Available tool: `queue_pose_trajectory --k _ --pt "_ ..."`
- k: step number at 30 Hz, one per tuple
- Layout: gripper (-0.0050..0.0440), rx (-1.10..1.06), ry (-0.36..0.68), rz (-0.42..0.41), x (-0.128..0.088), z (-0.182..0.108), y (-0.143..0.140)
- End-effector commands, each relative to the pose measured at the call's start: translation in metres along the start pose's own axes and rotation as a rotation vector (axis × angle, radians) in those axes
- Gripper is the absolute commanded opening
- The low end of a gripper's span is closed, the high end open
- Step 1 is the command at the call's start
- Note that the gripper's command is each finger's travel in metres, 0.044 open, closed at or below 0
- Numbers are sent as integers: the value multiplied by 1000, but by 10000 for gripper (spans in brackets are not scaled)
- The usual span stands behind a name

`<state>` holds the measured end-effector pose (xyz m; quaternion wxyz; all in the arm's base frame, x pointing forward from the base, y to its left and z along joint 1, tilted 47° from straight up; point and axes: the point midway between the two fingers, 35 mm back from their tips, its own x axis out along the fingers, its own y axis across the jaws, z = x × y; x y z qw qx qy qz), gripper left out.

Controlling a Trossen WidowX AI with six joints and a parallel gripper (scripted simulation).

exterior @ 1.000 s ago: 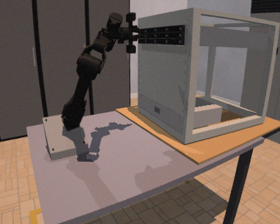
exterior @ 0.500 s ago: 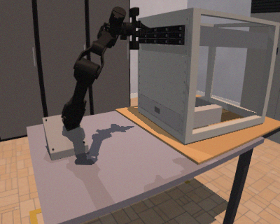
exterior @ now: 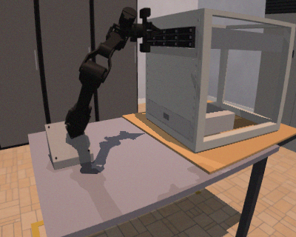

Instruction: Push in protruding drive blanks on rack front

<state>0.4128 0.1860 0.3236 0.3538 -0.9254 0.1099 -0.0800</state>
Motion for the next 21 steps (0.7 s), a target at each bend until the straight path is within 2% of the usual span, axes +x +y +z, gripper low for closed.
queue_pose_trajectory --k 1,21 --pt "-50 15 5 -8 1 -3 -5" --pt "-50 15 5 -8 8 1 -8"
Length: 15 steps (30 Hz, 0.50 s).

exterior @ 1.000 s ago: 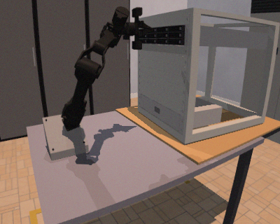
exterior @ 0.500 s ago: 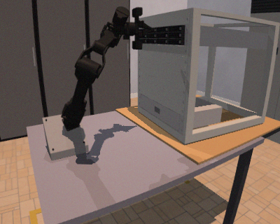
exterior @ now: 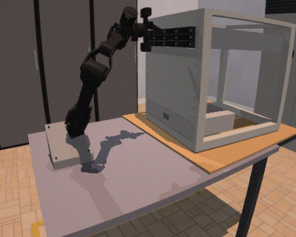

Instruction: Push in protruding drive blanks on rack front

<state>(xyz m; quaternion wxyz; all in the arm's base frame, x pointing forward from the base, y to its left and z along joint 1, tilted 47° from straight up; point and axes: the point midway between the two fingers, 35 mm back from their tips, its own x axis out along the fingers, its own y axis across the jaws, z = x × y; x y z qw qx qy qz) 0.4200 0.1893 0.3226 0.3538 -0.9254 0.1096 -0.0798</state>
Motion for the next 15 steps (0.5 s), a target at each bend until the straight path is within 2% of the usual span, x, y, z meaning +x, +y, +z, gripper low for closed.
queue_pose_trajectory --k 1,9,15 --pt "-50 15 6 -8 1 -4 -5" --pt "-50 15 6 -8 2 -4 -5" --pt "-50 15 6 -8 11 -4 -5"
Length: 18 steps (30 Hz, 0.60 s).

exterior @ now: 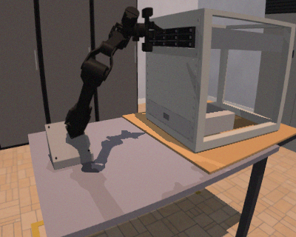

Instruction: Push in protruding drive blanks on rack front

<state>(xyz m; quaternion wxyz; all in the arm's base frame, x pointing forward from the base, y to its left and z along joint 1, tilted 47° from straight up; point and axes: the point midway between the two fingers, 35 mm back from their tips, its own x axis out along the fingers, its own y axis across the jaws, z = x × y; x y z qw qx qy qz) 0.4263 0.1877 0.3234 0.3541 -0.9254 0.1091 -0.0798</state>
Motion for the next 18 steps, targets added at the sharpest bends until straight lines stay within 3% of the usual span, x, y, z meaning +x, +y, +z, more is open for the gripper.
queue_pose_trajectory --k 1,18 --pt "-50 14 6 -7 5 -4 -5" --pt "-50 14 6 -7 15 -4 -5"
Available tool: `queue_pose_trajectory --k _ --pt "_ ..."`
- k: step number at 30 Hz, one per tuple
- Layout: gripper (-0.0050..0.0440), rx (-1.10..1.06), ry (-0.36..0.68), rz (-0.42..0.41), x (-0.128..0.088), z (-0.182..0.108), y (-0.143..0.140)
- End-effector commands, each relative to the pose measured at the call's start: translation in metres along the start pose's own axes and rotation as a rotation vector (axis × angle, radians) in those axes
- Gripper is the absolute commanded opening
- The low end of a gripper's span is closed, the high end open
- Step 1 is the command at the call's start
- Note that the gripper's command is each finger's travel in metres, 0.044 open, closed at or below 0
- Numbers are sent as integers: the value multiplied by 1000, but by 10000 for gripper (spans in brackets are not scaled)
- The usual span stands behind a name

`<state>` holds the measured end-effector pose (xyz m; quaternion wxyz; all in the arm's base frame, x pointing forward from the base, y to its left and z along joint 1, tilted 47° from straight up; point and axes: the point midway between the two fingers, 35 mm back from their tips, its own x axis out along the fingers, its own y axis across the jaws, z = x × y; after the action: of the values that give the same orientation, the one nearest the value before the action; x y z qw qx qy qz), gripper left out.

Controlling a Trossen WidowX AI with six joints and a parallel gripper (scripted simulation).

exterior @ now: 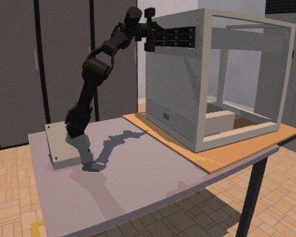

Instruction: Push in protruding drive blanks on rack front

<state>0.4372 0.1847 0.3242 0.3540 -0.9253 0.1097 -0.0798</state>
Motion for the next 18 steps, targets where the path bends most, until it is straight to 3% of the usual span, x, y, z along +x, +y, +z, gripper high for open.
queue_pose_trajectory --k 1,18 --pt "-50 14 6 -8 4 -4 -5" --pt "-50 14 6 -8 14 -4 -6"
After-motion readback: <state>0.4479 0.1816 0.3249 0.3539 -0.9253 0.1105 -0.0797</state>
